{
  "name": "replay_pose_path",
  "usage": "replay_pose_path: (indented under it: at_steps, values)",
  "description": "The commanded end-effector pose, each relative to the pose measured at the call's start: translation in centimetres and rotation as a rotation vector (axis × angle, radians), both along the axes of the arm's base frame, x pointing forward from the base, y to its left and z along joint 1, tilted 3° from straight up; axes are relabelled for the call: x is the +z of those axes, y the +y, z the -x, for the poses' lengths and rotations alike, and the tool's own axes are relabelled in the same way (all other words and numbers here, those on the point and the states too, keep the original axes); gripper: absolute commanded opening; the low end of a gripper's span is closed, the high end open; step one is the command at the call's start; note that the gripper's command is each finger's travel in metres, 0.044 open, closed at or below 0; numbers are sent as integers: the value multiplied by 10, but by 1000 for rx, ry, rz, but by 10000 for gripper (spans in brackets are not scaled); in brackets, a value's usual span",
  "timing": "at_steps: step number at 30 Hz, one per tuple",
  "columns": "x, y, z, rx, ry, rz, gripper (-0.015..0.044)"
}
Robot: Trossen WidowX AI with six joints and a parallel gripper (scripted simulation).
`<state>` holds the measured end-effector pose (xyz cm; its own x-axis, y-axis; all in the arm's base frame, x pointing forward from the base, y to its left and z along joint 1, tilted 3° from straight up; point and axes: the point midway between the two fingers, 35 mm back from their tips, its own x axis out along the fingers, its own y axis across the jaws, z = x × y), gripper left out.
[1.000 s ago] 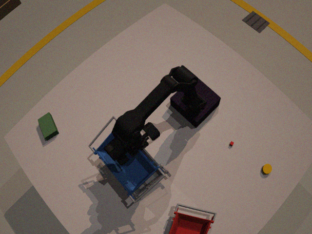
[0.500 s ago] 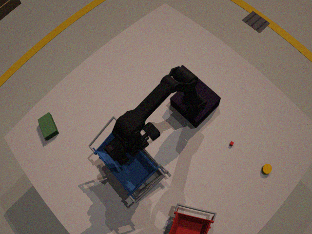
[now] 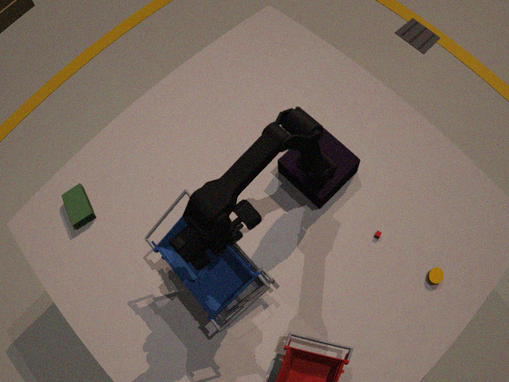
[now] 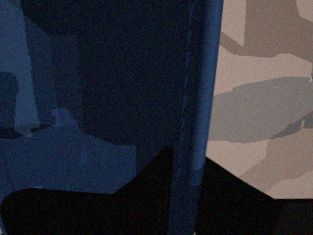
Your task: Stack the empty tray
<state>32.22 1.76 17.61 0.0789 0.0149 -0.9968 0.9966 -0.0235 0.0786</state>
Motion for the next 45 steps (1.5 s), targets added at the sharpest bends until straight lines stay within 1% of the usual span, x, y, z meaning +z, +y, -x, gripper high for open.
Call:
replay_pose_path:
  at_steps: [1,12,45]
  values:
    - [2,0,-1,-4,-7,1,0]
    - [-2,0,-2,-4,-7,1,0]
    - [-58,1,-7,-4,-7,1,0]
